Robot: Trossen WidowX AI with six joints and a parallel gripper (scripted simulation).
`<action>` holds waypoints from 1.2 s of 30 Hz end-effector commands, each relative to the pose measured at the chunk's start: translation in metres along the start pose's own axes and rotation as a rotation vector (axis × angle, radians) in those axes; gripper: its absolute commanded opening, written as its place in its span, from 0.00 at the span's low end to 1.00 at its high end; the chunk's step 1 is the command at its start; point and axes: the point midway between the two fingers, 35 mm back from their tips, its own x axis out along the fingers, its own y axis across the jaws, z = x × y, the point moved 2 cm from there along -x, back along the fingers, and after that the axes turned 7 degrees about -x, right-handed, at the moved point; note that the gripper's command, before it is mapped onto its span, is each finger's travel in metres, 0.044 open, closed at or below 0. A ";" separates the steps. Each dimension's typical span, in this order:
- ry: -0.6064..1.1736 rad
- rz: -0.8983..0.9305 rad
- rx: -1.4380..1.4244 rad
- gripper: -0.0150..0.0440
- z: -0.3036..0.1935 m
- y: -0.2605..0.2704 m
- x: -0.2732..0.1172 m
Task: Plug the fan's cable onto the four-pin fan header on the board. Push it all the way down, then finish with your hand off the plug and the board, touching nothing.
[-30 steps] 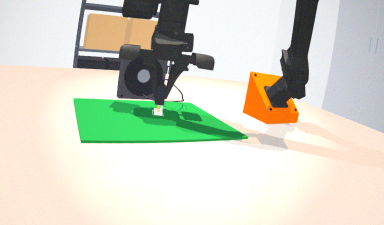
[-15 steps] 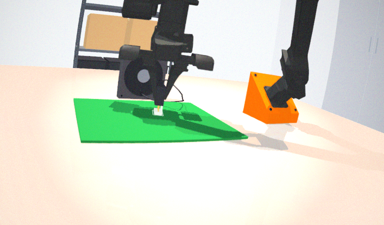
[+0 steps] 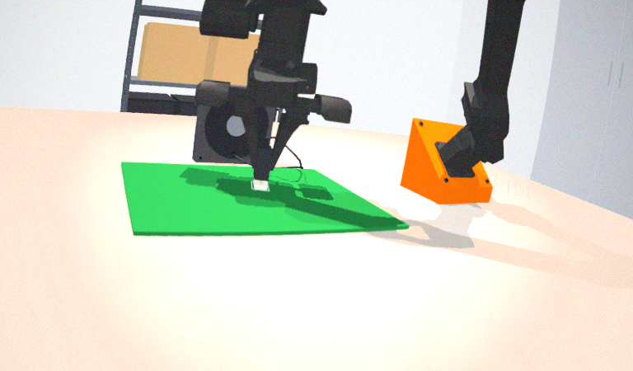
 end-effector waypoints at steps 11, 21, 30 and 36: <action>-0.004 0.002 0.005 0.25 0.000 0.001 0.008; -0.001 -0.001 0.001 0.61 0.000 0.000 0.006; -0.001 0.002 0.005 0.69 -0.001 0.000 -0.046; -0.002 0.002 0.005 0.69 -0.001 0.000 -0.049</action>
